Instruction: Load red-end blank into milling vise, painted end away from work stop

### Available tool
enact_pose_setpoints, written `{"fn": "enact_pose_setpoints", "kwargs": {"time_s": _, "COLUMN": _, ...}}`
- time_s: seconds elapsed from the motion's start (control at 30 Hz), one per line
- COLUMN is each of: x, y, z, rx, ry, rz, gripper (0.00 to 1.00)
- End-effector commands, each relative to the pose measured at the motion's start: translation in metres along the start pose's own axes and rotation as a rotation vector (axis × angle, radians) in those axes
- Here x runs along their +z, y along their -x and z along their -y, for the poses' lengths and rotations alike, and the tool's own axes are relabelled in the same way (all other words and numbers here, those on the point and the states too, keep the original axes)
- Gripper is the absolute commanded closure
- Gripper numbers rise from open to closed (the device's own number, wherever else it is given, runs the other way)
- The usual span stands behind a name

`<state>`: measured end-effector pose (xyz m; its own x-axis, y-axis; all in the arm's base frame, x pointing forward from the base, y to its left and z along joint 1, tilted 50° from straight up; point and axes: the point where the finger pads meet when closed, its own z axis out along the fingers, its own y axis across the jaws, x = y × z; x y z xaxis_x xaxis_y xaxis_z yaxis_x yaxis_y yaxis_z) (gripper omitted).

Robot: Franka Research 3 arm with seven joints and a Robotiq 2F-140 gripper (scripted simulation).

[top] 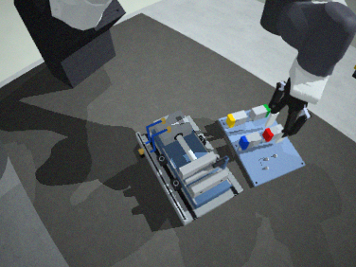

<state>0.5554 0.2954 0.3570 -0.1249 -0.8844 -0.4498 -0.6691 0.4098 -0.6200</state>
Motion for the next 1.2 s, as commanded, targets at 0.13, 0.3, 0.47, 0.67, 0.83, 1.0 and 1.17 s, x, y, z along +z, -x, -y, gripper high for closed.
{"fn": "enact_pose_setpoints", "kwargs": {"time_s": 0.13, "x": 0.0025, "y": 0.0009, "z": 0.0022, "rx": -0.011, "ry": -0.005, "rz": 0.003, "gripper": 0.61}}
{"fn": "enact_pose_setpoints", "kwargs": {"time_s": 0.3, "x": 0.0025, "y": 0.0009, "z": 0.0022, "rx": -0.011, "ry": -0.005, "rz": 0.003, "gripper": 0.61}}
{"fn": "enact_pose_setpoints", "kwargs": {"time_s": 0.47, "x": -0.0024, "y": 0.0007, "z": 0.0019, "rx": -0.009, "ry": -0.004, "rz": 0.003, "gripper": 0.61}}
{"fn": "enact_pose_setpoints", "kwargs": {"time_s": 0.67, "x": -0.0035, "y": 0.0008, "z": 0.002, "rx": -0.011, "ry": -0.005, "rz": 0.003, "gripper": 0.61}}
{"fn": "enact_pose_setpoints", "kwargs": {"time_s": 0.83, "x": -0.0035, "y": 0.0008, "z": 0.002, "rx": -0.011, "ry": -0.005, "rz": 0.003, "gripper": 0.61}}
{"fn": "enact_pose_setpoints", "kwargs": {"time_s": 1.0, "x": -0.0054, "y": 0.0006, "z": 0.0017, "rx": -0.009, "ry": -0.005, "rz": 0.003, "gripper": 0.61}}
{"fn": "enact_pose_setpoints", "kwargs": {"time_s": 1.17, "x": -0.0072, "y": 0.0002, "z": 0.0013, "rx": -0.011, "ry": -0.005, "rz": 0.003, "gripper": 0.61}}
